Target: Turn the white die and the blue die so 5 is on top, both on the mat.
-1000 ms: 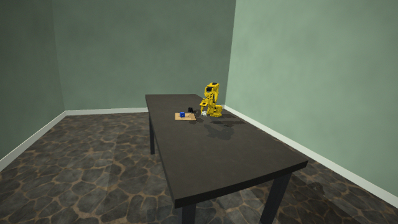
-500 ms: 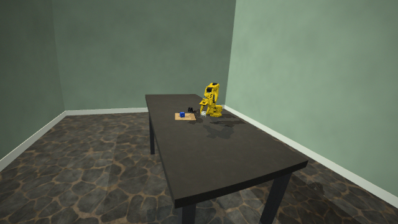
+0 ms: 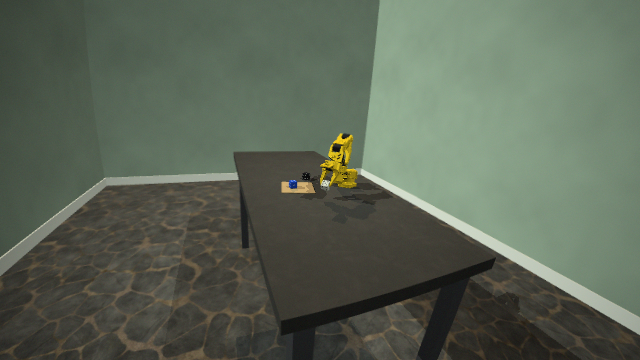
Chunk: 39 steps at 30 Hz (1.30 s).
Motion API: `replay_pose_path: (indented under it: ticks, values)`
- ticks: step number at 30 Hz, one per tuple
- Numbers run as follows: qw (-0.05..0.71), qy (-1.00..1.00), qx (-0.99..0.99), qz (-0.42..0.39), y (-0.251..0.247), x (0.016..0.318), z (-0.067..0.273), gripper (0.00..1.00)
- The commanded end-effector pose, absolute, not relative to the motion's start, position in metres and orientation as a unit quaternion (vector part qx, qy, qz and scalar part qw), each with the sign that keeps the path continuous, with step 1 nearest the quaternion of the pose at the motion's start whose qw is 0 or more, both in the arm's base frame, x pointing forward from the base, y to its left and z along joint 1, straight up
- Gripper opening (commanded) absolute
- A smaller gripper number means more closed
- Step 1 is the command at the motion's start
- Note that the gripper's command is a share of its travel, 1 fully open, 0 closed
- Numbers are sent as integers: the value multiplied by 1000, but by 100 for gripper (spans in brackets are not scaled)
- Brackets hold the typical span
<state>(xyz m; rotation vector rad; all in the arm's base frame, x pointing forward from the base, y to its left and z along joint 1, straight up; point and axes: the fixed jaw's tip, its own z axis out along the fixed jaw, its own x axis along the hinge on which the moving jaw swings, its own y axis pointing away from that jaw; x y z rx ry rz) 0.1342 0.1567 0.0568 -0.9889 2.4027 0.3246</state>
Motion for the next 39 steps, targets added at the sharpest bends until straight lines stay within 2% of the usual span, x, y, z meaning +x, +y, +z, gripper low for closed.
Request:
replay_pose_path:
  ticks: [1, 8, 31, 39]
  values:
    - [323, 865, -355, 146, 165, 145, 67, 0]
    - [364, 849, -347, 163, 168, 150, 69, 0]
    - [402, 831, -340, 178, 176, 159, 67, 0]
    - [452, 805, -329, 198, 184, 168, 66, 0]
